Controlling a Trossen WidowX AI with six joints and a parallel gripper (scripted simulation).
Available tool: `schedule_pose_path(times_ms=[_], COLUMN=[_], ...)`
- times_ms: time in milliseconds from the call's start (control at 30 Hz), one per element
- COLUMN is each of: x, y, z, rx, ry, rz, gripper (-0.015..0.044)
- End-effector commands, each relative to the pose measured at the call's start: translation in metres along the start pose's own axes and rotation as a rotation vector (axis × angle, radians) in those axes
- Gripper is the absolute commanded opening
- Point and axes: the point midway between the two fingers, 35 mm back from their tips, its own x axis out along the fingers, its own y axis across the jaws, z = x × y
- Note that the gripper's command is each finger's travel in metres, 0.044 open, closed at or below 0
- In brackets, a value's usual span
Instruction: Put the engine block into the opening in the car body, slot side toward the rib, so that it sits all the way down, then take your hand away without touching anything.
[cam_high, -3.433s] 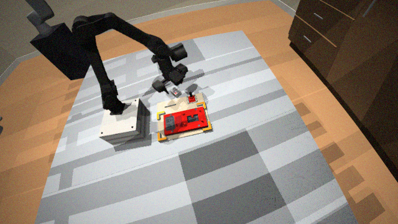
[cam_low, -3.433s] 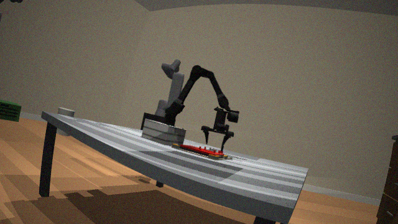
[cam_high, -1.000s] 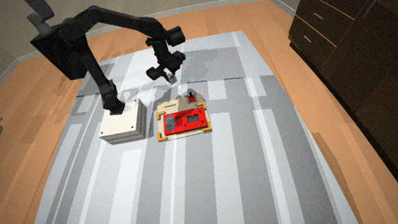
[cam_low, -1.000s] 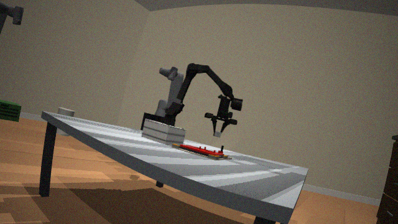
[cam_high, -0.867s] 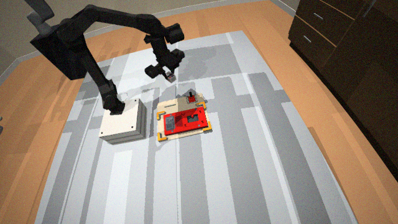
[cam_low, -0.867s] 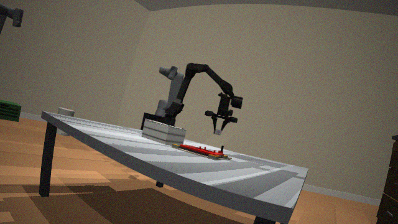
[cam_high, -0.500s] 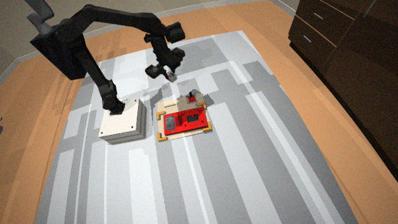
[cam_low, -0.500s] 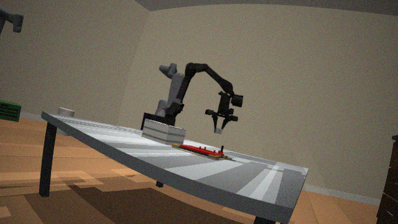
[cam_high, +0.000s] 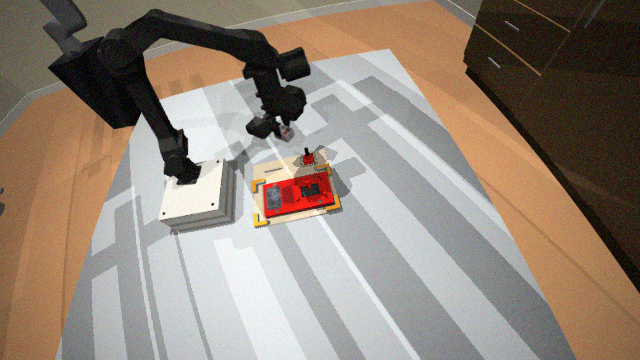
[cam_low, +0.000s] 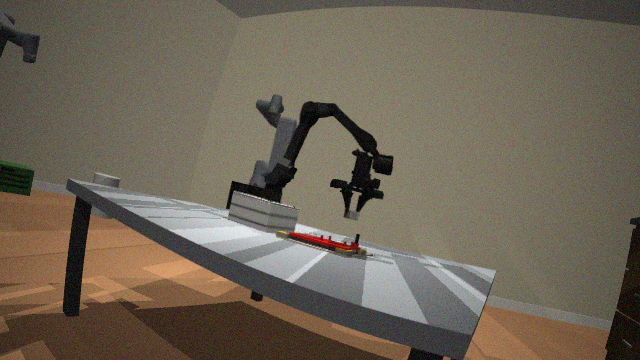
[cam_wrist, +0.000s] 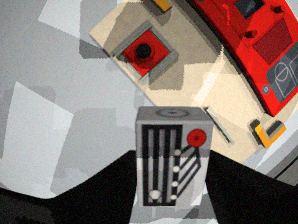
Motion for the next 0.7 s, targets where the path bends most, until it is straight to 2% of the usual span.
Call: schedule_pose_path(times_ms=[0,667], x=[0.004,0.026], y=[-0.003,-0.031], z=[0.012,0.063], rx=[-0.056,-0.319], ry=[0.000,-0.002], rz=[0.002,-0.004], gripper=[0.0000,0.0000])
